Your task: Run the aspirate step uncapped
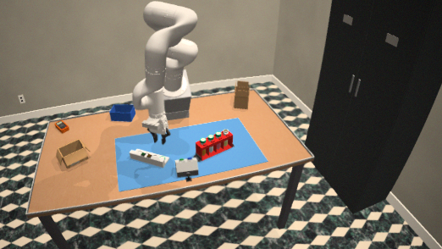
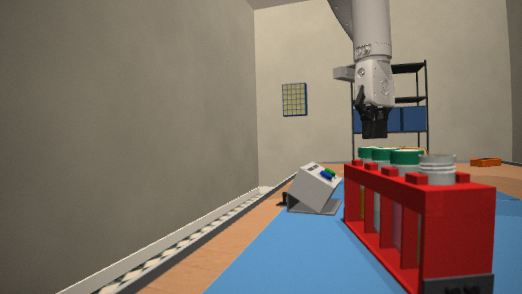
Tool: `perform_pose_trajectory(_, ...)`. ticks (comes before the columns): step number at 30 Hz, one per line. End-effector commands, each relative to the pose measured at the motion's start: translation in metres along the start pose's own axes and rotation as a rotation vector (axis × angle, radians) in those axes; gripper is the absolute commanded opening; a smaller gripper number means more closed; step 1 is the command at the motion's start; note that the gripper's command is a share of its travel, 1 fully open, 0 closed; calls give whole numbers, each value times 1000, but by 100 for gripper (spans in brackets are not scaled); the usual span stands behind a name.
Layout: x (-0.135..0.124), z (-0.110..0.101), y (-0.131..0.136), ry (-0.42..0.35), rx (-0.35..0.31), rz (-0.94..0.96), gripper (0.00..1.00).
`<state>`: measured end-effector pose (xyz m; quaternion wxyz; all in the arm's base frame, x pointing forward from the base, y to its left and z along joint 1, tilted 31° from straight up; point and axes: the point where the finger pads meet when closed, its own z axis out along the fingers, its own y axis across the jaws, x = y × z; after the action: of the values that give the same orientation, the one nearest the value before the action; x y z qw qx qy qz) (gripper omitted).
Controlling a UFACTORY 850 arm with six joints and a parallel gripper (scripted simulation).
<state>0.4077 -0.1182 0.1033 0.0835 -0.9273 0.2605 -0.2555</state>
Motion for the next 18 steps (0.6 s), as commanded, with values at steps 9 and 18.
perform_pose_trajectory(9, -3, -23, -8, -4, 3, 85, 46)
perform_pose_trajectory(18, -24, -23, -44, -4, 3, 501, 46)
